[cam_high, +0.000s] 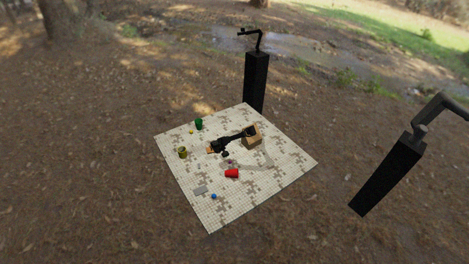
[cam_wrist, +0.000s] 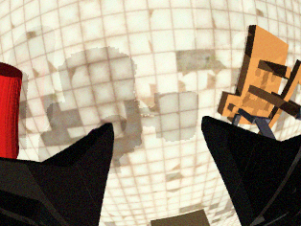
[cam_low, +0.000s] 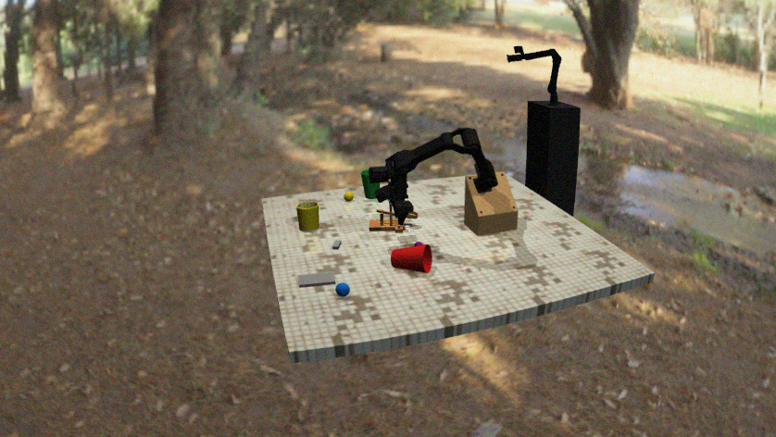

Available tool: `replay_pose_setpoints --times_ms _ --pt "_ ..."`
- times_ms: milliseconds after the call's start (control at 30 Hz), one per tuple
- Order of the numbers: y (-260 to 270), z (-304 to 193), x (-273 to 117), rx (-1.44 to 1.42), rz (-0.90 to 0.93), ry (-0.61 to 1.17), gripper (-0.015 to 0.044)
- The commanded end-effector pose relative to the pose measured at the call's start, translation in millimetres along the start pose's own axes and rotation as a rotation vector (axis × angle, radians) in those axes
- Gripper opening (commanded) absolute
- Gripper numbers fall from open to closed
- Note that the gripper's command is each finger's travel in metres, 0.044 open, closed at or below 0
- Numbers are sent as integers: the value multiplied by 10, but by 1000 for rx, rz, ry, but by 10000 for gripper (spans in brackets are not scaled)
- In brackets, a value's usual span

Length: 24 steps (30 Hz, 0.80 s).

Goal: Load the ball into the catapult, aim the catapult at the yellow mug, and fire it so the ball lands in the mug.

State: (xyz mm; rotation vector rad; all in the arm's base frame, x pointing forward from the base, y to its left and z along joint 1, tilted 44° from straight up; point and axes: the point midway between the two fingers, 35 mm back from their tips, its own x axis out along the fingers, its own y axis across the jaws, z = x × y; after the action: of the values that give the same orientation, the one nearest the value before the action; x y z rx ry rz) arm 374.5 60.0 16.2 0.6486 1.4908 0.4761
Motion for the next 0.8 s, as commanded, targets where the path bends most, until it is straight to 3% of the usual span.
replay_pose_setpoints --times_ms 0,167,767 --pt "335 -302 120 -41 17 -5 300" --pt "662 -572 261 -66 50 1 300" --pt "692 -569 555 -66 52 2 300"
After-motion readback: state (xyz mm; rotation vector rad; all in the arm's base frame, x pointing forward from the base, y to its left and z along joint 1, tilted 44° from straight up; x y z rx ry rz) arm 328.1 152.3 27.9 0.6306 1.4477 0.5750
